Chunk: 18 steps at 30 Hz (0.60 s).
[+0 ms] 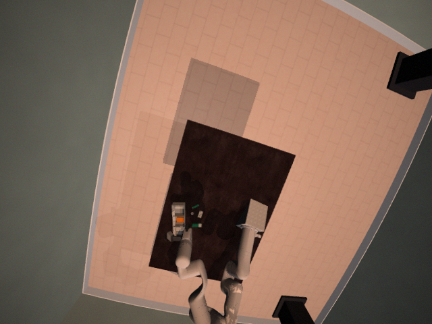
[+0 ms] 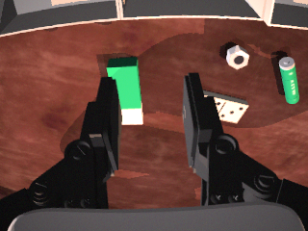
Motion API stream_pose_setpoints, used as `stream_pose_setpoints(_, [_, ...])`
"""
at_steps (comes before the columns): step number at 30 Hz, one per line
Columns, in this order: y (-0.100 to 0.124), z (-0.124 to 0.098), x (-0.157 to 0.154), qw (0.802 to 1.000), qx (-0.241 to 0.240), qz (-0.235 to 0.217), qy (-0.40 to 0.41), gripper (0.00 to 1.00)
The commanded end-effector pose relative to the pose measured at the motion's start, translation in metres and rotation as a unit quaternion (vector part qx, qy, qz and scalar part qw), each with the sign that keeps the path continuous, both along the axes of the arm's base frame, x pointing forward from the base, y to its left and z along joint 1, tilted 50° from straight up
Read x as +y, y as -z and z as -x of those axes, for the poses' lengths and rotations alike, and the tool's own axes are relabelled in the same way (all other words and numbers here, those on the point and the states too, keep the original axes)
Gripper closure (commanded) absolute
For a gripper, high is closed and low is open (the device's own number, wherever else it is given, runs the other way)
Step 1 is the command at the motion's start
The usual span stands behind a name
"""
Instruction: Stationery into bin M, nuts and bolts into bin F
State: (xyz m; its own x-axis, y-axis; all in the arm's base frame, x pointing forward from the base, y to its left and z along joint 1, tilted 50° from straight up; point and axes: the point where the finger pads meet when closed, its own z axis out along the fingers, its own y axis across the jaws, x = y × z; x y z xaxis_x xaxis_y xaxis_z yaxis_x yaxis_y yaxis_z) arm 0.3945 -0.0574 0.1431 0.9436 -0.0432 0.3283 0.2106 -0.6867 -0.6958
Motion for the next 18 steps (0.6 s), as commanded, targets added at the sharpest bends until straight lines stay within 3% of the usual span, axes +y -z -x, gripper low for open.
stream_pose_setpoints(1, [-0.003,0.028,0.006,1.0,-0.003,0.003,0.003,0.62])
stream_pose_setpoints(7, [-0.004,0.059,0.015,1.0,-0.003,0.003,0.003,0.62])
stream_pose_setpoints(18, [-0.004,0.058,0.015,1.0,-0.003,0.003,0.003,0.62])
